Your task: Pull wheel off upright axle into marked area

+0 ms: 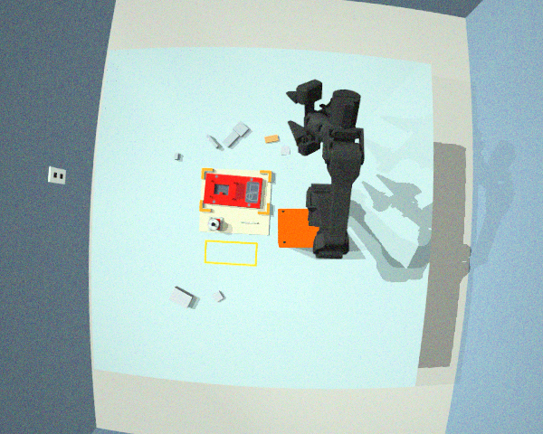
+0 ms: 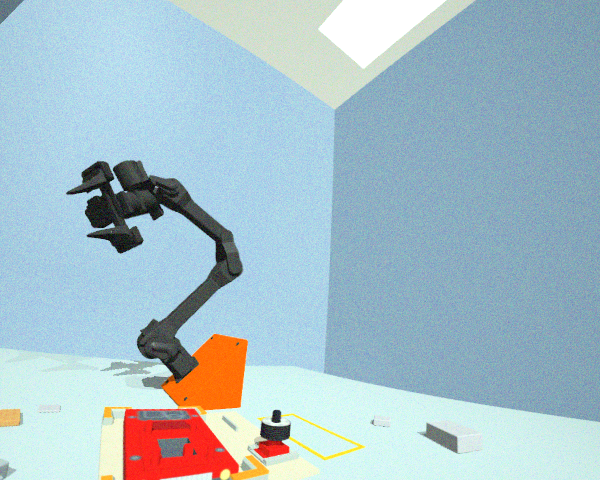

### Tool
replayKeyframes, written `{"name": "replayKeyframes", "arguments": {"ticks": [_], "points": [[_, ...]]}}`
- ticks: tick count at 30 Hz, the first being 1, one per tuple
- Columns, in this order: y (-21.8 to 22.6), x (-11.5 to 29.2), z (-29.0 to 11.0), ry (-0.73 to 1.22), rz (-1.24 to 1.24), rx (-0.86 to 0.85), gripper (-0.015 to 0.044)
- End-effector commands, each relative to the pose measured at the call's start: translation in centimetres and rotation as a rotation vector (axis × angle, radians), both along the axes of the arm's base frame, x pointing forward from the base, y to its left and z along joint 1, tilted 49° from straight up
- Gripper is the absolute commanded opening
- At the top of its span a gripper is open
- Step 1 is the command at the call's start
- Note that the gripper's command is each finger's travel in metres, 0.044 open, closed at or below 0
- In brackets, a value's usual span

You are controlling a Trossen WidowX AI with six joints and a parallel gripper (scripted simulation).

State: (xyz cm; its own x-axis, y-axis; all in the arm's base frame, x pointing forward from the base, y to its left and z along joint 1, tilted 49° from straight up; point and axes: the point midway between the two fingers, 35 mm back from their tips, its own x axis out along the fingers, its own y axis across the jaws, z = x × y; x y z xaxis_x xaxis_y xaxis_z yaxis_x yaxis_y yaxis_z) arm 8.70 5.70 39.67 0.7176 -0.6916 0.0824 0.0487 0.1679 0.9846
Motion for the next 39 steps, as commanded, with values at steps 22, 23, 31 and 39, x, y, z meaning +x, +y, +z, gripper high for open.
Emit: {"name": "replayKeyframes", "arguments": {"ticks": [22, 23, 31, 39], "points": [[-13.6, 4.2, -1.2, 0.445, 0.250, 0.317, 0.0300], [-14.1, 4.9, -1.5, 0.477, 0.263, 0.314, 0.0300], [-15.8, 8.6, -3.5, 0.661, 0.339, 0.311, 0.0300], [-15.6, 14.6, -7.6, 0.965, 0.469, 0.272, 0.0300]]}}
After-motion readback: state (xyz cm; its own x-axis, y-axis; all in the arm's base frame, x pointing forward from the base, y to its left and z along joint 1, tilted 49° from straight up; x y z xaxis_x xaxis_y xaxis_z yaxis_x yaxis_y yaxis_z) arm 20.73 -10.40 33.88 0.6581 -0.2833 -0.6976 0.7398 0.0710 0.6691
